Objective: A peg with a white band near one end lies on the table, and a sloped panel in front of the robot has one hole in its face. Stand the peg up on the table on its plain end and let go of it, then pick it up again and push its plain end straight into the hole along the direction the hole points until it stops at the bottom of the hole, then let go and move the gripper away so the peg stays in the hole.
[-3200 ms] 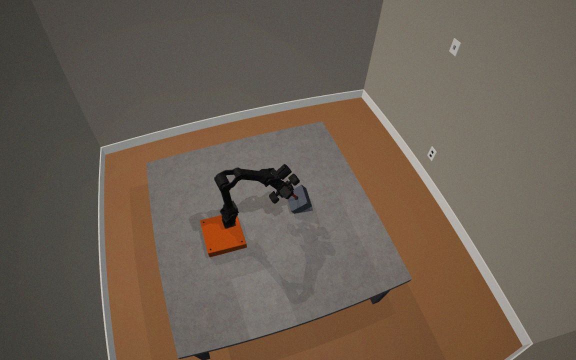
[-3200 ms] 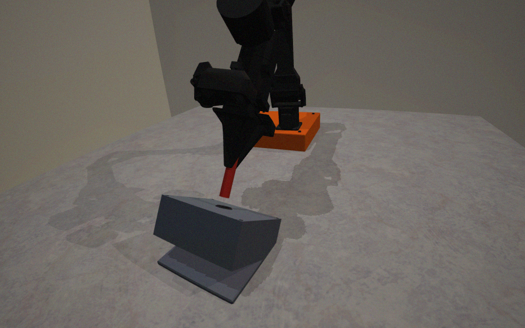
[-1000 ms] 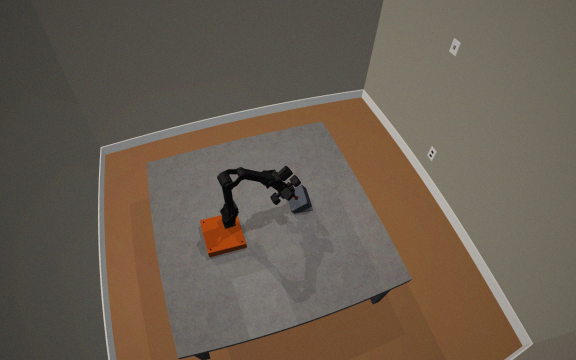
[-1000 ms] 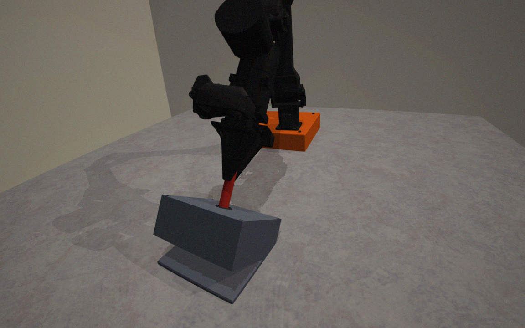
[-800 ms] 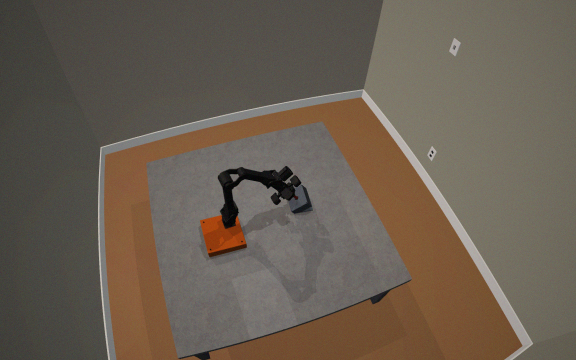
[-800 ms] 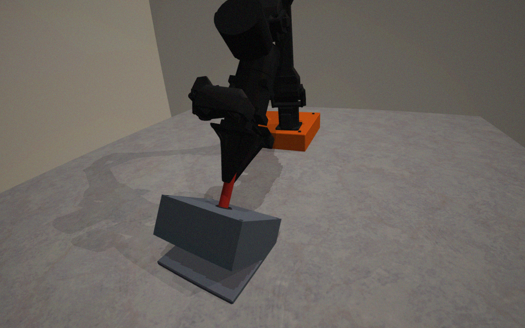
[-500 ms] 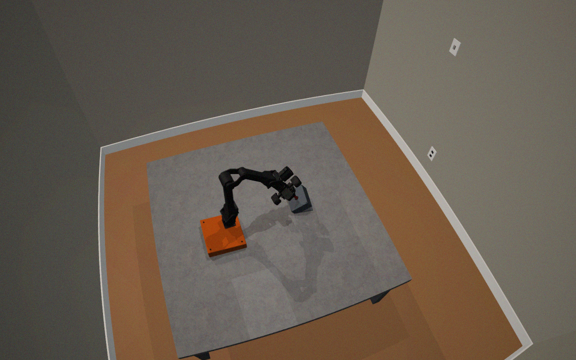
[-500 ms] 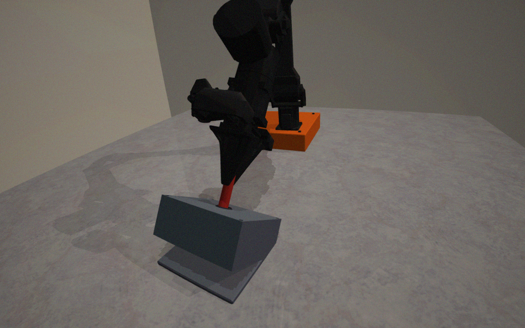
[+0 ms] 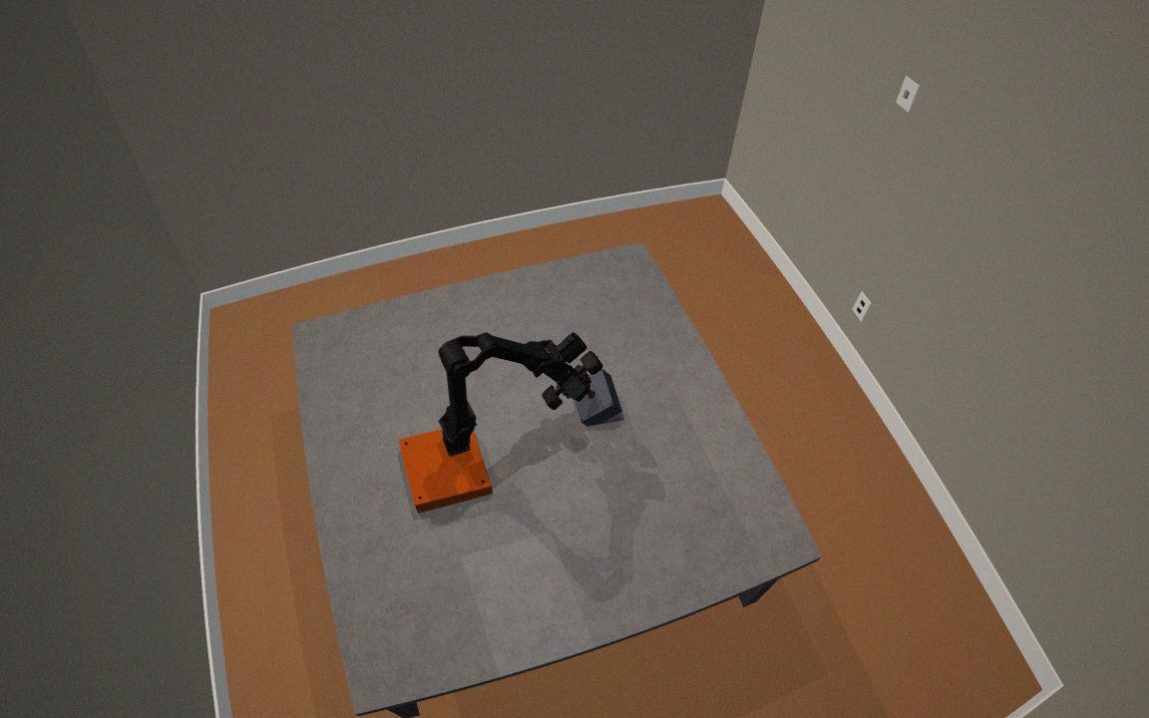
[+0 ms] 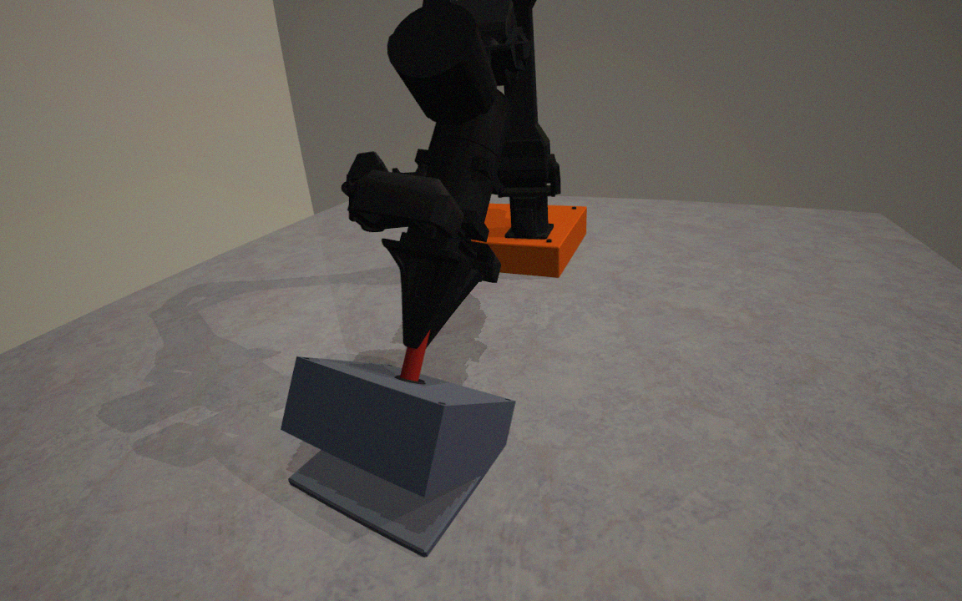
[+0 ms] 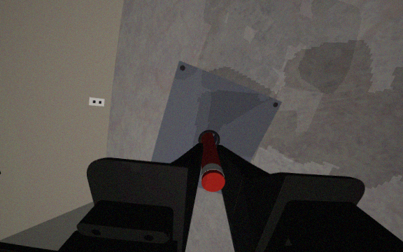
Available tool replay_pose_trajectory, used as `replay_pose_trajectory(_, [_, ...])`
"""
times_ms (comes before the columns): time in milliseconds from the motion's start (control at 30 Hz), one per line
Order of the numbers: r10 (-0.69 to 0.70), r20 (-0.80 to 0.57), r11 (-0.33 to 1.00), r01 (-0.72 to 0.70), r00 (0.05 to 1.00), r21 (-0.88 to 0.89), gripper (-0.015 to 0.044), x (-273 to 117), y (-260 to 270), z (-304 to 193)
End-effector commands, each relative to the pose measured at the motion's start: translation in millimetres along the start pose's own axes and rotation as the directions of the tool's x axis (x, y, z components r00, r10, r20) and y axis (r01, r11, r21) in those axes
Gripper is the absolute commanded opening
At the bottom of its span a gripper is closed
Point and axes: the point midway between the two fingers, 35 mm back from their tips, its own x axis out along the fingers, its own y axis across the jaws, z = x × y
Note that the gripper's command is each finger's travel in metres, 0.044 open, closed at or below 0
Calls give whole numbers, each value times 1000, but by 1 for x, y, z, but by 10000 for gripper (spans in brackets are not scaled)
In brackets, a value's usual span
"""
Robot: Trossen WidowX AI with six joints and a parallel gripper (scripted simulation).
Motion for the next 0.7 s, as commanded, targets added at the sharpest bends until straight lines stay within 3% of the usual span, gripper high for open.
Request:
replay_pose_trajectory(0, [-4, -5, 1000, 4, 1000, -8, 0, 3, -1, -1])
replay_pose_trajectory(667, [-4, -5, 1000, 4, 1000, -8, 0, 10, -3, -2])
